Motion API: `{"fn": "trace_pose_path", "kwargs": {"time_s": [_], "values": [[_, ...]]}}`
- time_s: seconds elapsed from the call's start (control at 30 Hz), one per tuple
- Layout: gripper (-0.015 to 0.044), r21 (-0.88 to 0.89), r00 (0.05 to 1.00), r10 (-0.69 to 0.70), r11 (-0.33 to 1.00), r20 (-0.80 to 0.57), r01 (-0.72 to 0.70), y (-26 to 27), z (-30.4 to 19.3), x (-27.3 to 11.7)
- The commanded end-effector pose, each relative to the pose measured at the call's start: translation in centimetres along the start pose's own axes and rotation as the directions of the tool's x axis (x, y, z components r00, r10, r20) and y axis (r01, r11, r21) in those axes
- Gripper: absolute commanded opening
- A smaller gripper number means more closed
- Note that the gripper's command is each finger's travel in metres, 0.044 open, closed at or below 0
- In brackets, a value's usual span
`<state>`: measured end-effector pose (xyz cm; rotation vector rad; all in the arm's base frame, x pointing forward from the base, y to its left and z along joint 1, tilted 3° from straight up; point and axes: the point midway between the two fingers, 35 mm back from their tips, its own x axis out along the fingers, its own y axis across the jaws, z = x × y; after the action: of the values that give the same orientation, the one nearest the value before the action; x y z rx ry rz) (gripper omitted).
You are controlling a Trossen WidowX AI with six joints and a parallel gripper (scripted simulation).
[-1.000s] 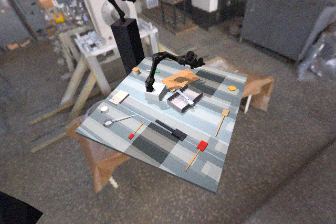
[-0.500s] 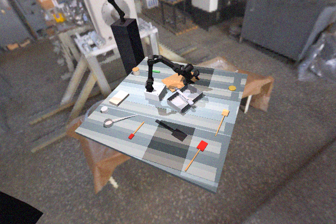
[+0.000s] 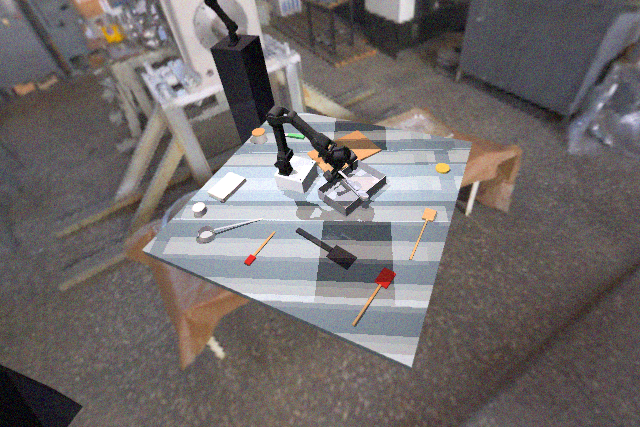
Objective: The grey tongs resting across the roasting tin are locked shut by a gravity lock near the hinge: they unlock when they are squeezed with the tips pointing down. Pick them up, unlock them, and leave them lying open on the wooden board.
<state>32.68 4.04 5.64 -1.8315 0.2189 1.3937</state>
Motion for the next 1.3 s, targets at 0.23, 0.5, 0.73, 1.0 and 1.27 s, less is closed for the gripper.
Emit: {"fn": "trace_pose_path", "kwargs": {"time_s": [0.23, 0.5, 0.73, 1.0, 1.27], "values": [[0.026, -0.093, 0.998, 0.009, 0.996, 0.065, -0.003, 3.3, 1.3, -1.4], [0.026, -0.093, 0.998, 0.009, 0.996, 0.065, -0.003, 2.9, 1.7, -1.2], [0.026, -0.093, 0.998, 0.009, 0.996, 0.065, -0.003, 2.8, 1.6, -0.3], [0.026, -0.093, 0.998, 0.008, 0.996, 0.065, -0.002, 2.8, 1.6, 1.0], [0.026, -0.093, 0.998, 0.008, 0.996, 0.065, -0.002, 2.8, 1.6, 2.3]]}}
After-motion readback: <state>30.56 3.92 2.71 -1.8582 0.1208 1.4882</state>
